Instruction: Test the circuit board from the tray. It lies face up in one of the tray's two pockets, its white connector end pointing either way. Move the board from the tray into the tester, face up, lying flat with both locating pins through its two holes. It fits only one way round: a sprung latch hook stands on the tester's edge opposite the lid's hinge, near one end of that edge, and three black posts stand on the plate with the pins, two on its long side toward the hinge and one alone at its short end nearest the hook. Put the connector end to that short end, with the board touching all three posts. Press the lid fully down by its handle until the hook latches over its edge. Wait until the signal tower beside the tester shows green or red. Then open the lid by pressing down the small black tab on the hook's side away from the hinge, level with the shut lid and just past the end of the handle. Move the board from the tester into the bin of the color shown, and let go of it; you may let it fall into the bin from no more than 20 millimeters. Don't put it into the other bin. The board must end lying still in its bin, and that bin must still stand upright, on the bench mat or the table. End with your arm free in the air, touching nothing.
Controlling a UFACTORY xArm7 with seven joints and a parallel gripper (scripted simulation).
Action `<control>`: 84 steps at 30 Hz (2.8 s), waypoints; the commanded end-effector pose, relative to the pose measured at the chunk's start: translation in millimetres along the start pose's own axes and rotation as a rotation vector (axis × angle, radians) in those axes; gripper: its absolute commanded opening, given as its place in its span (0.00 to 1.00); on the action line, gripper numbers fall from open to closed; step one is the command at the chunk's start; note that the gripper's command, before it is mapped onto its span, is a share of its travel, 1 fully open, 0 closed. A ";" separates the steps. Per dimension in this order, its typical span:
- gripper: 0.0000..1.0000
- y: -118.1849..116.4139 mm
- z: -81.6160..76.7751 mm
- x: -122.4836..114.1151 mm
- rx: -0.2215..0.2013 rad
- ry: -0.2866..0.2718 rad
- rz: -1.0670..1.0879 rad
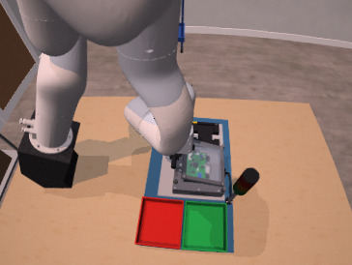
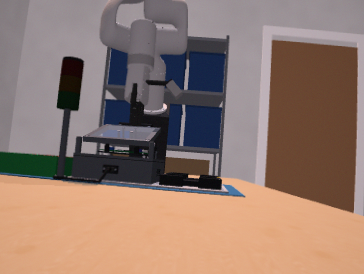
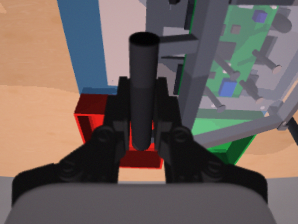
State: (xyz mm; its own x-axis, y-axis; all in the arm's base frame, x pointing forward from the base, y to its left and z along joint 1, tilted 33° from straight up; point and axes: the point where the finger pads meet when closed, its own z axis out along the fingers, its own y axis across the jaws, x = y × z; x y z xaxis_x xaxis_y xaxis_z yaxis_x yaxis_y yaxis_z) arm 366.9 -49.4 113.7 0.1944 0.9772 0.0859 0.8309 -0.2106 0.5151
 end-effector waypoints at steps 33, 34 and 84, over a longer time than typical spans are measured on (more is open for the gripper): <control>0.00 -4.5 36.5 -0.6 -0.031 -0.011 0.003; 0.00 -4.5 37.5 -0.6 -0.031 -0.011 0.003; 0.00 -6.2 61.0 -1.4 -0.031 -0.013 0.003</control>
State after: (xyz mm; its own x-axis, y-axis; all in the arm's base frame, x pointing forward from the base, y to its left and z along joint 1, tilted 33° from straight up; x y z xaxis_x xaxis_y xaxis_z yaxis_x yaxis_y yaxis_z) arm 392.2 -51.1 58.3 0.1808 0.9767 0.1154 0.8408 -0.2144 0.4971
